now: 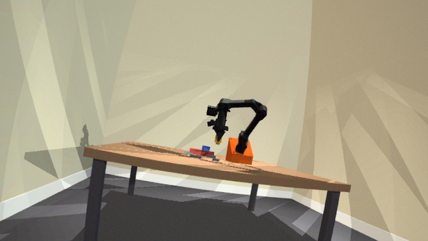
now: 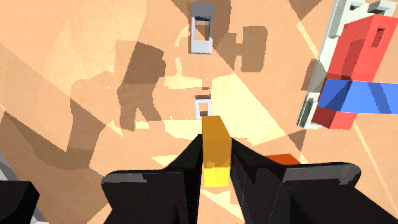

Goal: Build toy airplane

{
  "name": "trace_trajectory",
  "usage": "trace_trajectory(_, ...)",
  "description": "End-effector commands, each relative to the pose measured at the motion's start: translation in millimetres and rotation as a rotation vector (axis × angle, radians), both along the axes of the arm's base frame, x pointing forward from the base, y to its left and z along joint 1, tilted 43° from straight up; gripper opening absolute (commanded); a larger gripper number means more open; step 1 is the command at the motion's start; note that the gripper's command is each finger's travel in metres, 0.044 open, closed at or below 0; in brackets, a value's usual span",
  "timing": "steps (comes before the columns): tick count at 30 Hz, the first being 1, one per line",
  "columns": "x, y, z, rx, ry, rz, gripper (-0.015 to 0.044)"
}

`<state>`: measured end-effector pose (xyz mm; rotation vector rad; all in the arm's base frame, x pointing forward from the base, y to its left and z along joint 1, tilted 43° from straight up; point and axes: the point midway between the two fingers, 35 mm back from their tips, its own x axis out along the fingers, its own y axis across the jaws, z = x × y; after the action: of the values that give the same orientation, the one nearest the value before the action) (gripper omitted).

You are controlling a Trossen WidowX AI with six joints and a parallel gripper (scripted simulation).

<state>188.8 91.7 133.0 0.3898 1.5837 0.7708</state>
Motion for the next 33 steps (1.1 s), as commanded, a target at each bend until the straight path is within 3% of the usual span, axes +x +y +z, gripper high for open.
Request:
trace_trajectory(1, 0.1, -7.0, 6.6, 0.002, 0.004, 0.005, 0.0000)
trace_trajectory(11, 0.9, -19.0, 19.9, 0.013, 0.004, 0.004, 0.0000)
trace_trajectory(33, 47.3, -40.7, -6.5, 0.009, 0.006, -0.011, 0.0000)
